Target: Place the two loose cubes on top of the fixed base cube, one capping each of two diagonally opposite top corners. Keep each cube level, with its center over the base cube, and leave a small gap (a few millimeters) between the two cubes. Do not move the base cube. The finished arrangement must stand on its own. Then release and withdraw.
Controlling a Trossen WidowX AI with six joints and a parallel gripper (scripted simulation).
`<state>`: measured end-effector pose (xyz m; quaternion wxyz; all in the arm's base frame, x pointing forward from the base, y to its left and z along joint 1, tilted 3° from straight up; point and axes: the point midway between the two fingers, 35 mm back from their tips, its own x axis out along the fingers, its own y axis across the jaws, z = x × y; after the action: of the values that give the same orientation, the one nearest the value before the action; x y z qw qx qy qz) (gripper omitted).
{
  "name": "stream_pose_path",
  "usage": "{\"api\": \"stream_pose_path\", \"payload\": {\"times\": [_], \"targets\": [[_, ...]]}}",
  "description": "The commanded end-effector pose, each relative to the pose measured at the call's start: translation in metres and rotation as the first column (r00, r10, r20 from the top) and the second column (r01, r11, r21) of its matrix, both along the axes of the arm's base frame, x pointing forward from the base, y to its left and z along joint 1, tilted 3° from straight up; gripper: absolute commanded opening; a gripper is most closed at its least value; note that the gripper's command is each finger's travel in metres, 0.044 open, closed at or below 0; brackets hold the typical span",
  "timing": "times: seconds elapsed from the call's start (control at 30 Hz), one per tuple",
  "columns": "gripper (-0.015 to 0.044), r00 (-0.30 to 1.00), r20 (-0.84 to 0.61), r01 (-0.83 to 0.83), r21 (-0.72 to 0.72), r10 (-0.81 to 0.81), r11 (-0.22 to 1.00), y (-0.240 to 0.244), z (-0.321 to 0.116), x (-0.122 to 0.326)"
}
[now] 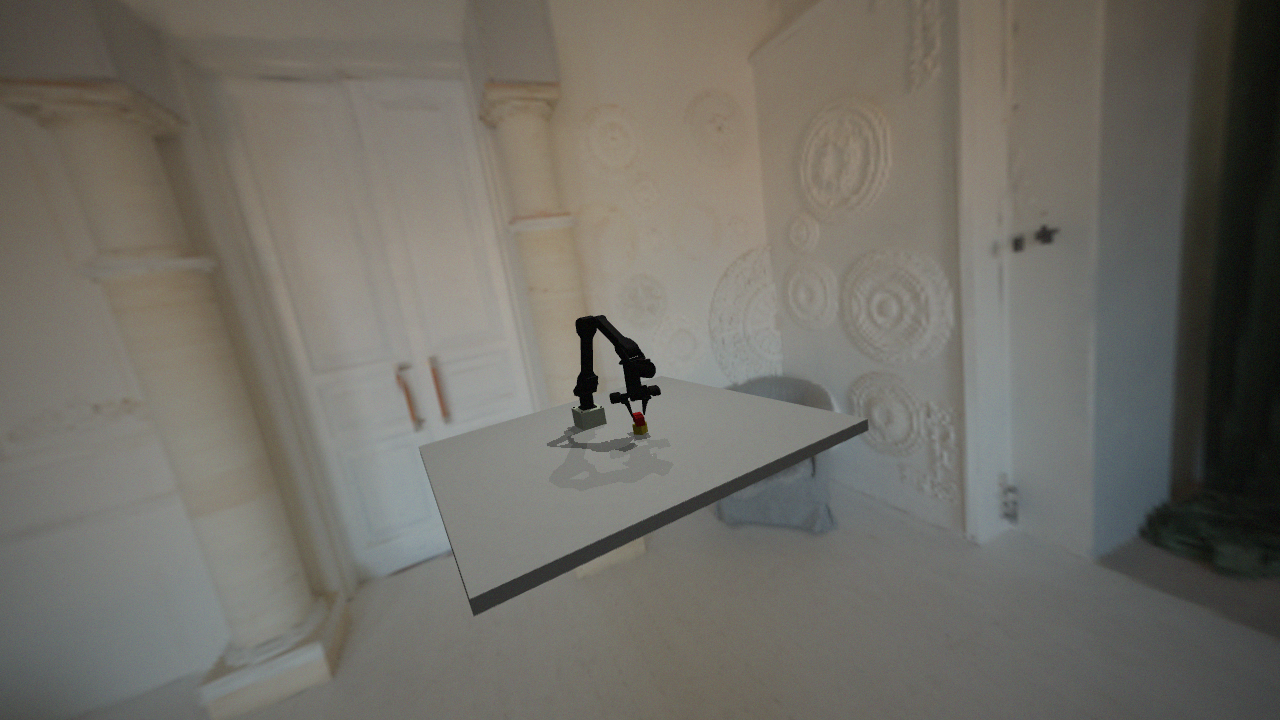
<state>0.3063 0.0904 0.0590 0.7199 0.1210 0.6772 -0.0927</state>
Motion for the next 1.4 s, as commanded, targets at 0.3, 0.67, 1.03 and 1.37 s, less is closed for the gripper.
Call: {"api": "stream_pose_path", "payload": {"times": [0.3, 0.67, 1.03, 1.37], "targets": [[0.0205, 1.000, 0.016, -0.001, 0.005, 0.001, 1.000, 0.000, 0.015, 0.002], [0.0205, 1.000, 0.016, -0.001, 0.005, 0.001, 1.000, 0.000, 0.023, 0.001], [0.0205, 1.000, 0.017, -0.001, 0.005, 0.001, 1.000, 0.000, 0.031, 0.001], [0.0205, 1.000, 0.017, -0.001, 0.005, 0.001, 1.000, -0.001, 0.039, 0.000]]}}
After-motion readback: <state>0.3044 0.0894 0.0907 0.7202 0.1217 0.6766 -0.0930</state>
